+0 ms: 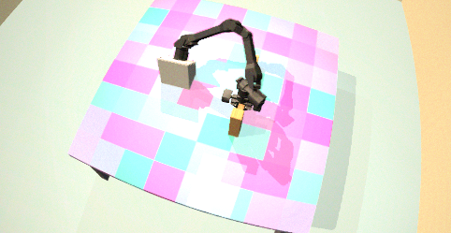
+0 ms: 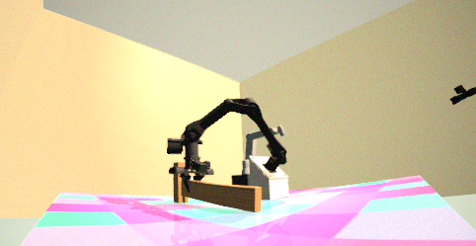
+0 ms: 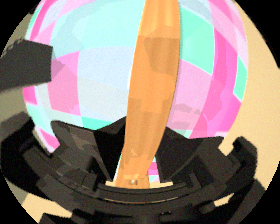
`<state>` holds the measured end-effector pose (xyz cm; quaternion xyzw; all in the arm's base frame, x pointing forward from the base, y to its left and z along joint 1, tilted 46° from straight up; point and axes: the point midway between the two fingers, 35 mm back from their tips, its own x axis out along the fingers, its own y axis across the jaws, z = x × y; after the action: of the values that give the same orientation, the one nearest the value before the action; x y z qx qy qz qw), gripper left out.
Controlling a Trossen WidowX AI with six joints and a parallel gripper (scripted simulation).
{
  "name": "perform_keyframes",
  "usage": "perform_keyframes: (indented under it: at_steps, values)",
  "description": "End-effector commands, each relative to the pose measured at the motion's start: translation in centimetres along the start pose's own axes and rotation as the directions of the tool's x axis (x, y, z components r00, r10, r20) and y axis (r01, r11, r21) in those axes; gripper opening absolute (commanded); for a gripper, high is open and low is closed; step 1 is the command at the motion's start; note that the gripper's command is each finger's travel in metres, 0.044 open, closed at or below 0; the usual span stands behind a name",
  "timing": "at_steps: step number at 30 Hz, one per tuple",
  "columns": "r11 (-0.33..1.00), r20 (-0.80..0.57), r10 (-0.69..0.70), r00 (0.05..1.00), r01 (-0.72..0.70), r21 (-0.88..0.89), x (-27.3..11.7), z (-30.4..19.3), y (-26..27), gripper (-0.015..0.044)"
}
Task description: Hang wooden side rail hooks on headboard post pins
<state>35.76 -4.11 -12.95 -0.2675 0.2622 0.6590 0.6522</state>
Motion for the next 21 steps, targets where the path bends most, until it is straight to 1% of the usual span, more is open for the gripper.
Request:
perform_keyframes:
  at_steps: [1,21]
  values:
    - [1.0,-0.004,-0.009,1.0,0.009,0.0,-0.31,-0.33,-0.16,0.0]
    - [1.0,-0.004,-0.009,1.0,0.009,0.0,0.02,-0.32,-0.16,0.0]
